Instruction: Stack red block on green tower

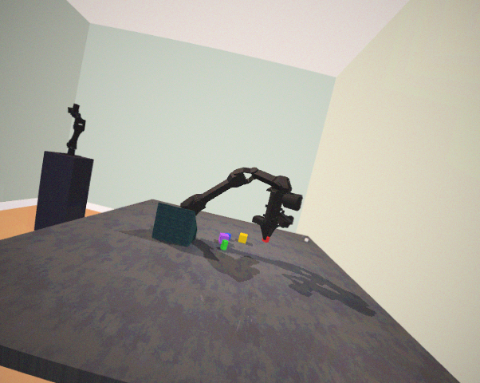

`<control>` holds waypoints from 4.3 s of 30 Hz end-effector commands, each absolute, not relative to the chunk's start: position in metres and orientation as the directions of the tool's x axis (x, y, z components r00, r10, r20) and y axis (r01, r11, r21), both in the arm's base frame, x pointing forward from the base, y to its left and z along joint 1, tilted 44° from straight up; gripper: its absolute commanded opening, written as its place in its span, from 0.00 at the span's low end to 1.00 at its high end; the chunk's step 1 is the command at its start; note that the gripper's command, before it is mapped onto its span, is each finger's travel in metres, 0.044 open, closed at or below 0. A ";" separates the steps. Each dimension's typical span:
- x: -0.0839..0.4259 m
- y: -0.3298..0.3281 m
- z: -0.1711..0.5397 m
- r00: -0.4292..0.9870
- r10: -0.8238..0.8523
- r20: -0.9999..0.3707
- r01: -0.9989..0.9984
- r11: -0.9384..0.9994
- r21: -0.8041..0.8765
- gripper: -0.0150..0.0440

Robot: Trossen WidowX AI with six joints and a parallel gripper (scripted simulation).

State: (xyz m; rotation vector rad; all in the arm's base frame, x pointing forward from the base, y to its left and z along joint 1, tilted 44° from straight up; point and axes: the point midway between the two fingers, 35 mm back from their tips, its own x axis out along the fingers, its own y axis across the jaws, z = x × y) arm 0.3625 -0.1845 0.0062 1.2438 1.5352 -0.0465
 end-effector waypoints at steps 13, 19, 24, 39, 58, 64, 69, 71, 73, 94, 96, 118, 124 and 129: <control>0.349 -0.188 0.019 0.152 0.658 -0.737 0.707 0.449 0.546 0.25; 0.332 -0.183 0.027 0.151 0.657 -0.739 0.711 0.447 0.543 0.25; 0.318 -0.176 0.033 0.150 0.657 -0.738 0.711 0.447 0.543 0.25; 0.273 -0.152 0.049 0.147 0.660 -0.737 0.711 0.448 0.543 0.25; 0.214 -0.112 0.059 0.144 0.664 -0.734 0.710 0.447 0.544 0.25; 0.201 -0.102 0.059 0.143 0.665 -0.733 0.709 0.447 0.545 0.25; 0.205 -0.092 0.047 0.144 0.665 -0.733 0.709 0.447 0.545 0.25; 0.206 -0.086 0.040 0.144 0.665 -0.733 0.709 0.447 0.545 0.25; 0.207 -0.080 0.033 0.144 0.665 -0.732 0.709 0.447 0.546 0.25; 0.213 -0.054 0.002 0.145 0.667 -0.731 0.708 0.446 0.548 0.25; 0.213 -0.054 0.002 0.145 0.667 -0.731 0.708 0.446 0.548 0.25; 0.213 -0.053 0.001 0.145 0.667 -0.731 0.708 0.446 0.548 0.25; 0.213 -0.055 0.002 0.145 0.667 -0.731 0.708 0.446 0.548 0.25; 0.213 -0.054 0.001 0.144 0.665 -0.733 0.706 0.450 0.547 0.43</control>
